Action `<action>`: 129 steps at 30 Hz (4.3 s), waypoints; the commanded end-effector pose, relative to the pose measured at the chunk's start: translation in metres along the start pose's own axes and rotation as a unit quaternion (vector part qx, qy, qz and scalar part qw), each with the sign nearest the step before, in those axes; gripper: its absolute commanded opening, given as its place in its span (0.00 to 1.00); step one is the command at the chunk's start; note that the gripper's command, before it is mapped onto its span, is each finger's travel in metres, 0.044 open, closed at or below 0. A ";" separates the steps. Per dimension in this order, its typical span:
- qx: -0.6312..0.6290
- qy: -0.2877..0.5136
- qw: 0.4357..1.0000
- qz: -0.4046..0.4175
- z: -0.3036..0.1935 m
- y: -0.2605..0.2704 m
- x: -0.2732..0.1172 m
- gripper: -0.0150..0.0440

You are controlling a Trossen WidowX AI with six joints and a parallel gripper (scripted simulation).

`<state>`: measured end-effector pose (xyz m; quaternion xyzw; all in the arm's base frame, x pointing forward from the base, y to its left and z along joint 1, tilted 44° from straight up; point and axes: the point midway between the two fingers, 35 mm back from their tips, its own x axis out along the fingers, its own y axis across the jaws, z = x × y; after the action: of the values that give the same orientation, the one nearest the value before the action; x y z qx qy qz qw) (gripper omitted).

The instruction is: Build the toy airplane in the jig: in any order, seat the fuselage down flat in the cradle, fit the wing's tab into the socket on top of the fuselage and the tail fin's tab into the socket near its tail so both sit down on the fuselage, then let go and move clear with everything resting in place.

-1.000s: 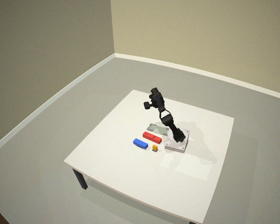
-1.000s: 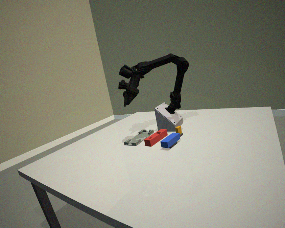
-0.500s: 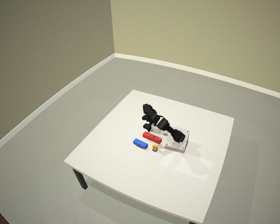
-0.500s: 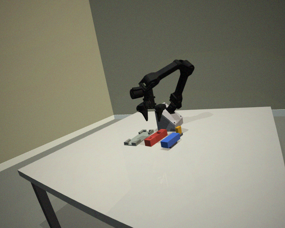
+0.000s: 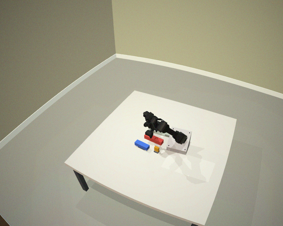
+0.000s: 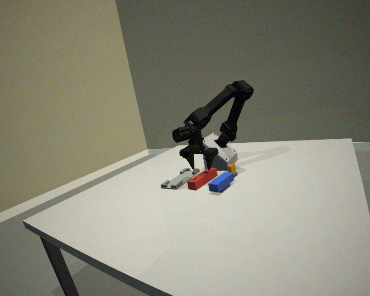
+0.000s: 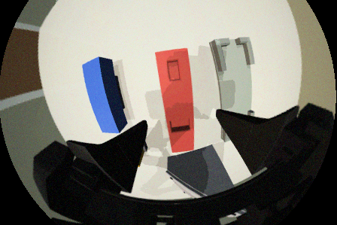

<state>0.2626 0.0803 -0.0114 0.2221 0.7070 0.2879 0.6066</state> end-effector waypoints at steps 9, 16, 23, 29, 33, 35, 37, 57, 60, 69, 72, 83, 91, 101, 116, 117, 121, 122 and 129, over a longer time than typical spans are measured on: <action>0.006 0.004 1.000 0.004 -0.003 0.001 0.019 1.00; 0.006 0.004 1.000 0.004 -0.002 0.001 0.030 1.00; 0.006 0.004 1.000 0.004 -0.003 0.001 0.041 1.00; 0.006 0.004 1.000 0.005 -0.003 0.001 0.050 1.00; 0.006 0.005 1.000 0.005 -0.004 0.002 0.057 1.00; 0.006 0.005 1.000 0.005 -0.004 0.002 0.059 1.00; 0.006 0.005 1.000 0.005 -0.004 0.002 0.059 0.96; 0.006 0.004 1.000 0.004 -0.002 0.001 0.052 0.30; 0.006 0.003 1.000 0.003 0.000 0.000 0.044 0.25; 0.006 0.002 1.000 0.000 0.004 -0.002 0.017 0.25; 0.007 0.002 1.000 -0.001 0.005 -0.002 0.008 0.25; 0.007 0.003 1.000 -0.001 0.005 -0.003 -0.026 0.25; 0.006 0.004 1.000 0.000 0.002 -0.002 -0.051 0.25; 0.006 0.004 1.000 0.002 -0.002 -0.001 -0.072 0.25; 0.003 0.005 1.000 -0.002 0.004 -0.045 -0.056 0.25; 0.004 0.005 1.000 -0.002 0.004 -0.048 -0.054 0.25; 0.005 0.005 1.000 -0.003 0.004 -0.060 -0.050 0.25; 0.003 0.005 1.000 -0.003 0.004 -0.063 -0.048 0.25; -0.009 0.005 1.000 -0.003 0.005 -0.084 -0.039 0.25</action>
<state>0.2758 -0.0006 -0.0317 0.2199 0.7108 0.2906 0.6016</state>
